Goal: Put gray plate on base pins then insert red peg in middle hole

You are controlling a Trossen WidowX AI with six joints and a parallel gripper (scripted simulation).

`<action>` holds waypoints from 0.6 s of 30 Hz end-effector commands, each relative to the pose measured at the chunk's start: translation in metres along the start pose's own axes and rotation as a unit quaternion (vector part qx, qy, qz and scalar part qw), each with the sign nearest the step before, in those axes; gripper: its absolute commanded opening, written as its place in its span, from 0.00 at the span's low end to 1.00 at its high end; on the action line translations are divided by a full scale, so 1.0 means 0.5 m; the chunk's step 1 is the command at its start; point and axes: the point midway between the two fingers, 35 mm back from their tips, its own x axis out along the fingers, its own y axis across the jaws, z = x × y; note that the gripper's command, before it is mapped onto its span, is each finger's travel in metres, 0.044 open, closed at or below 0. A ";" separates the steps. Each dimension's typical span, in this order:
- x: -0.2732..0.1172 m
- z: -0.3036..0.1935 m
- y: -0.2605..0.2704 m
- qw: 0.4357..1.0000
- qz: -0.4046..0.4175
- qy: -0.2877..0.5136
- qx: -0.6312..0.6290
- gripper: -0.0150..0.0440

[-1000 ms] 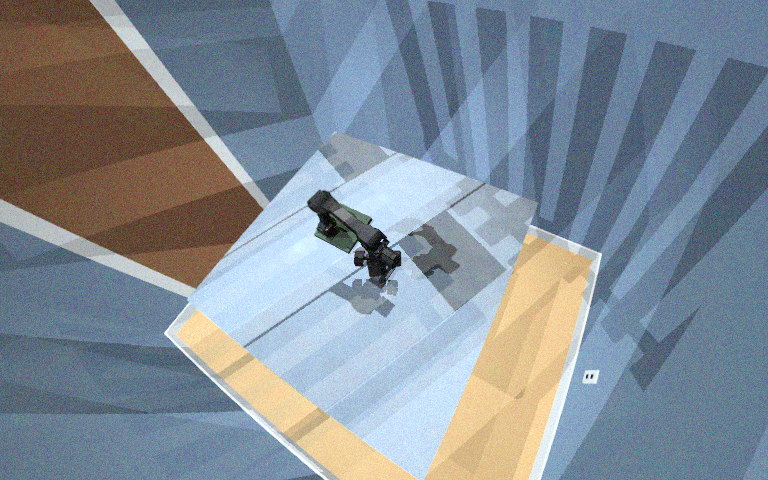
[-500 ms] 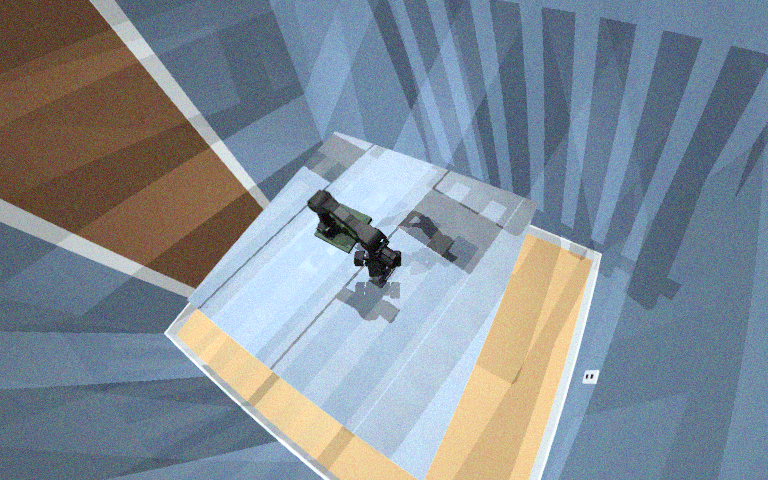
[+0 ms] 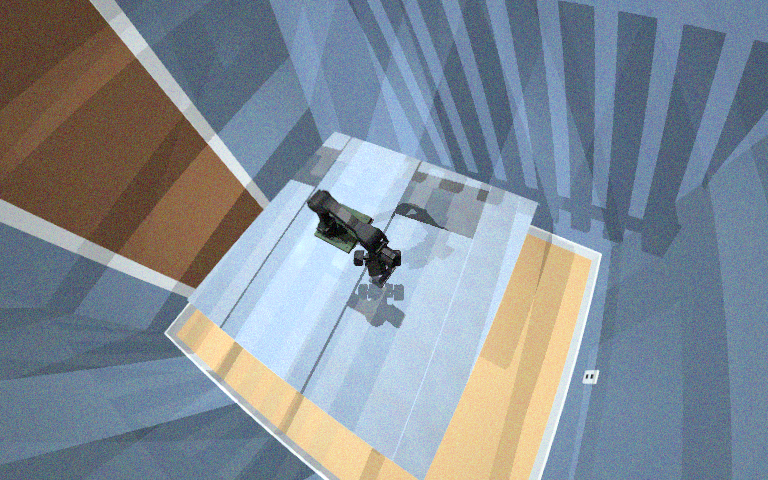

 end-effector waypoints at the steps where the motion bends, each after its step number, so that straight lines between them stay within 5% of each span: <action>1: -0.007 0.000 0.000 1.000 0.002 0.000 -0.002 0.51; 18: -0.026 0.000 -0.003 1.000 0.001 0.000 -0.002 0.51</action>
